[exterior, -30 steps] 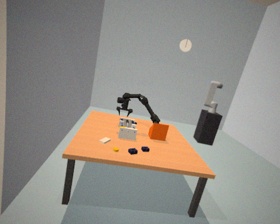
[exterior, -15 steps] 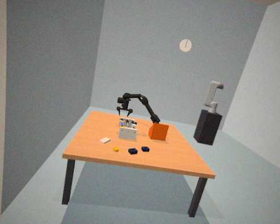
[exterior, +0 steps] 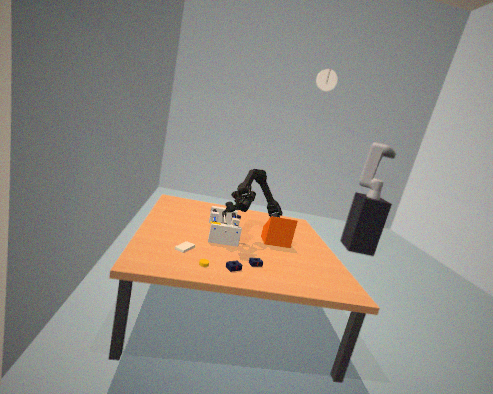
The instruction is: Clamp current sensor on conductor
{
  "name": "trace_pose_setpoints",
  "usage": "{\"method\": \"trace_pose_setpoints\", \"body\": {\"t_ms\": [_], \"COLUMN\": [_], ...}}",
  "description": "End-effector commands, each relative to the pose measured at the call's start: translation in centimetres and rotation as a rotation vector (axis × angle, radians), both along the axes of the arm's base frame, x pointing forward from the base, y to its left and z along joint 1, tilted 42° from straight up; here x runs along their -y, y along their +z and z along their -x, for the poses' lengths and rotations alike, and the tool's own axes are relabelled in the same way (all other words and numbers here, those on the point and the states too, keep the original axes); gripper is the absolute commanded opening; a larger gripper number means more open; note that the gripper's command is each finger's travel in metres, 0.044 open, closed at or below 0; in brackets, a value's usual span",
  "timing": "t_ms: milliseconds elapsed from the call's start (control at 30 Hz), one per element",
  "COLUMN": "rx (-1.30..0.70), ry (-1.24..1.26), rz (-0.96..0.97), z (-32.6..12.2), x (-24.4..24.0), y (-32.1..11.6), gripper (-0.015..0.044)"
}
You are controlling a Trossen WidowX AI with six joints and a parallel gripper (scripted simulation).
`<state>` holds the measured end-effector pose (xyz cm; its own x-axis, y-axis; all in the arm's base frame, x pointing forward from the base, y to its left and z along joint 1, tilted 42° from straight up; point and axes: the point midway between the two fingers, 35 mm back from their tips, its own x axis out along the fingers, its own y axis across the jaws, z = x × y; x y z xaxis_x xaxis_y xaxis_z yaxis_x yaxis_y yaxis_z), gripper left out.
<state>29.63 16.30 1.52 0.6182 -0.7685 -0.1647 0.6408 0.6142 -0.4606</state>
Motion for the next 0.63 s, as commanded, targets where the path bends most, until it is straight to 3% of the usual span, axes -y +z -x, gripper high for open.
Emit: {"method": "trace_pose_setpoints", "body": {"t_ms": [0, 433, 567, 600], "rx": [0.009, 0.011, 0.050, 0.006], "ry": [-0.025, -0.039, -0.317, -0.128], "rz": [-0.019, -0.030, -0.276, -0.103], "z": [-0.5, -0.7, -3.9, -1.2], "x": [0.3, 0.4, 2.6, 0.7], "y": [0.3, 0.4, 2.4, 0.5], "gripper": [0.0440, 0.0440, 0.0440, 0.0440]}}
